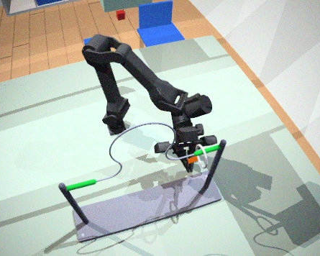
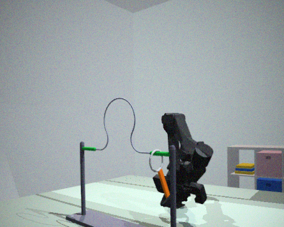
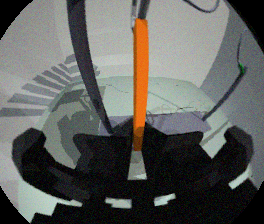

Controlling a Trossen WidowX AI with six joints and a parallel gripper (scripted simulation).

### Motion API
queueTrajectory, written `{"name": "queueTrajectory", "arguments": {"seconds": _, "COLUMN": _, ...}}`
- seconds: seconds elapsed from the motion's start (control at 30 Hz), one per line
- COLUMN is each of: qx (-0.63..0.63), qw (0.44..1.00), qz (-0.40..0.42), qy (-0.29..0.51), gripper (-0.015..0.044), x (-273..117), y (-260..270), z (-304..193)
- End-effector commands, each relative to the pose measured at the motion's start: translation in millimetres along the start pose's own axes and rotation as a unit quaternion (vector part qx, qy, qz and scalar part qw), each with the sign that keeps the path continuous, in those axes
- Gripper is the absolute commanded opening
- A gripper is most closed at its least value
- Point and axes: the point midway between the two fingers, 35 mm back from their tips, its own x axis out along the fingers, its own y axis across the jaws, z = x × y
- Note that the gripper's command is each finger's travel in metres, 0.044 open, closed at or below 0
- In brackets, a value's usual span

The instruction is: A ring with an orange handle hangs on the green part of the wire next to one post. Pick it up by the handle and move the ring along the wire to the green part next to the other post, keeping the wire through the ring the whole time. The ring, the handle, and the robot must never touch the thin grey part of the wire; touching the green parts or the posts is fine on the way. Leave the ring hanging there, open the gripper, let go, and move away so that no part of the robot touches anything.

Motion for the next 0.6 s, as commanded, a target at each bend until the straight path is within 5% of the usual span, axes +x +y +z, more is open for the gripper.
{"name": "queueTrajectory", "arguments": {"seconds": 0.0, "qx": 0.0, "qw": 1.0, "qz": 0.0, "qy": 0.0, "gripper": -0.0019, "x": 0.0, "y": 0.0, "z": 0.0}}
{"name": "queueTrajectory", "arguments": {"seconds": 0.23, "qx": 0.0, "qw": 1.0, "qz": 0.0, "qy": 0.001, "gripper": 0.016, "x": -2.0, "y": 0.3, "z": -0.2}}
{"name": "queueTrajectory", "arguments": {"seconds": 0.57, "qx": 0.002, "qw": 1.0, "qz": -0.001, "qy": 0.003, "gripper": 0.016, "x": -39.2, "y": 1.2, "z": -1.4}}
